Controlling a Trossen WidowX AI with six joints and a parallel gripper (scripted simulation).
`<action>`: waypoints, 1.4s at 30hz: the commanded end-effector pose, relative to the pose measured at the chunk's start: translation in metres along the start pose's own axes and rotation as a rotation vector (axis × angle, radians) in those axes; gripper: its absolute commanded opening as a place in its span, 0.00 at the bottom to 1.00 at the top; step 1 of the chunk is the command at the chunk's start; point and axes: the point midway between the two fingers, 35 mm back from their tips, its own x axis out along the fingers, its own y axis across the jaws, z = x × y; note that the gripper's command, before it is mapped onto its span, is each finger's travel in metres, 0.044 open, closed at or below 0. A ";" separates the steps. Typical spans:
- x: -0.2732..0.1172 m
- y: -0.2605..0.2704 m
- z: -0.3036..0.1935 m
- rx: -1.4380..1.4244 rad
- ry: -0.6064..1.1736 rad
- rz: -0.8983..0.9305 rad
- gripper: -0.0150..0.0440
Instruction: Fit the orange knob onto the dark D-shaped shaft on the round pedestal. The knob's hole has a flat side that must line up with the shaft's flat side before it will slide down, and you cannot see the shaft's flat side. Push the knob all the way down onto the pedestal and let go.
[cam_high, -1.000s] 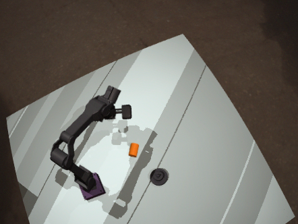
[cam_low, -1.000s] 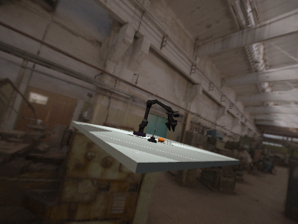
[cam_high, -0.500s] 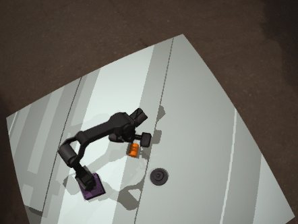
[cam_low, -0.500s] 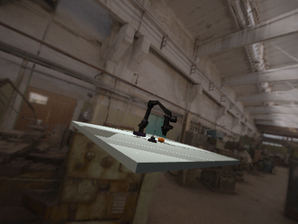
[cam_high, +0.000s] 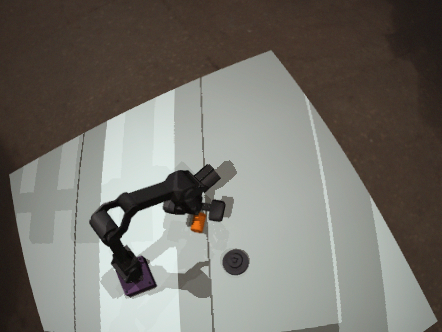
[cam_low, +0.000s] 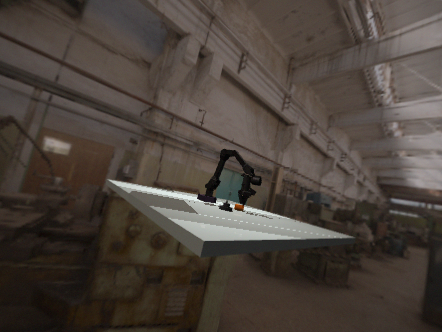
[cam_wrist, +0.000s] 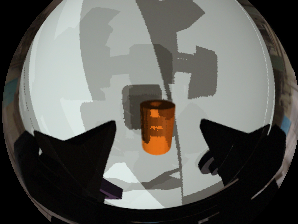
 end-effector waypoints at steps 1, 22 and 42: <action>0.008 0.000 -0.001 -0.005 0.007 0.005 1.00; 0.034 0.001 -0.001 -0.007 0.007 0.002 0.87; 0.034 0.001 -0.001 -0.007 0.007 0.002 0.57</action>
